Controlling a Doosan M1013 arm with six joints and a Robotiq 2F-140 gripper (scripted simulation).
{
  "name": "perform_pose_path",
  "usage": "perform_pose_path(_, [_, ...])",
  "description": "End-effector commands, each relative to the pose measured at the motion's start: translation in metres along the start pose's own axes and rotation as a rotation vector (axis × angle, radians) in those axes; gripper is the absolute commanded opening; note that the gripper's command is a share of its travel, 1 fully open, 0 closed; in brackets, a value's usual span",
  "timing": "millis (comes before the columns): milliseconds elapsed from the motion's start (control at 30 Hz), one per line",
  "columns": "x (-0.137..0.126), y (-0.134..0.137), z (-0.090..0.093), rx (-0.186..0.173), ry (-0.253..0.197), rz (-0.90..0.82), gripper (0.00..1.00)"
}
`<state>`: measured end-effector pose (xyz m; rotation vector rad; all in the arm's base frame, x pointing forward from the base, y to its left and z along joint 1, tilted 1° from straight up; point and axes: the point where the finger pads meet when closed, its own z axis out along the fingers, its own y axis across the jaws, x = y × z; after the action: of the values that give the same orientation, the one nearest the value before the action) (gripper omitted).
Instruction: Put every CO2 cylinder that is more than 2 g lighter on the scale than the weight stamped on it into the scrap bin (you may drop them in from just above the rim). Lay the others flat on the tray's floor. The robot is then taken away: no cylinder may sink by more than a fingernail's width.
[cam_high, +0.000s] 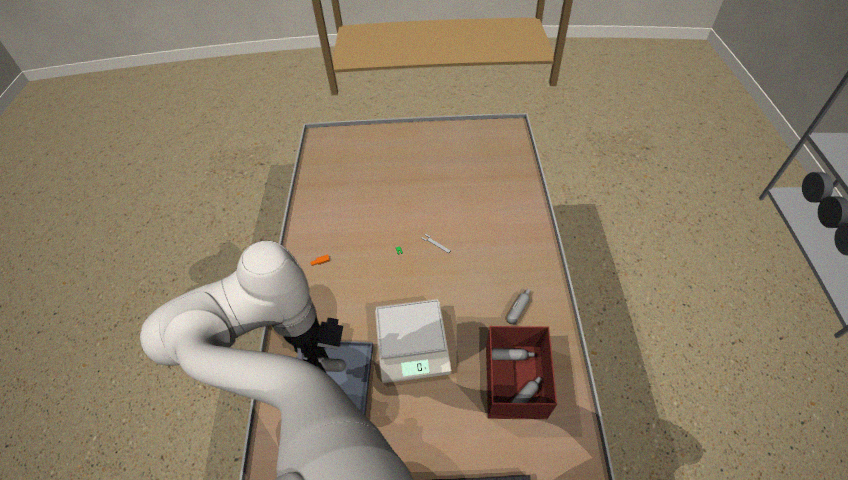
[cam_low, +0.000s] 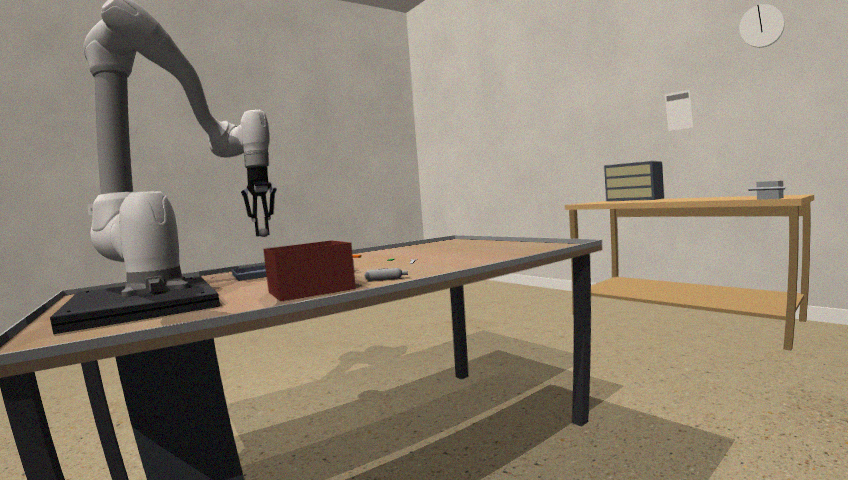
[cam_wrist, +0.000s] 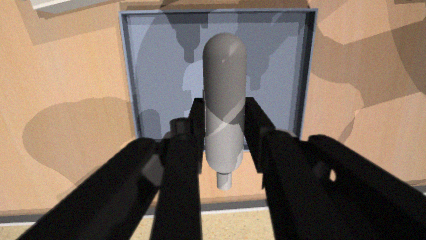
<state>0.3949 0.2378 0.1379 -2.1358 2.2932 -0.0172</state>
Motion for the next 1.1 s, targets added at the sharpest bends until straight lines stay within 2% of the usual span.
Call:
perform_pose_path(0, [-0.001, -0.001, 0.009, 0.001, -0.001, 0.0, 0.1])
perform_pose_path(300, [-0.001, -0.001, 0.071, 0.001, -0.001, 0.0, 0.1])
perform_pose_path(467, [-0.001, -0.001, 0.099, 0.001, -0.001, 0.0, 0.1])
perform_pose_path(533, [-0.001, -0.001, 0.099, 0.001, -0.001, 0.0, 0.1])
perform_pose_path(800, [-0.001, -0.001, 0.124, 0.001, -0.001, 0.0, 0.1])
perform_pose_path(1067, [-0.001, -0.001, 0.128, 0.001, -0.001, 0.0, 0.1])
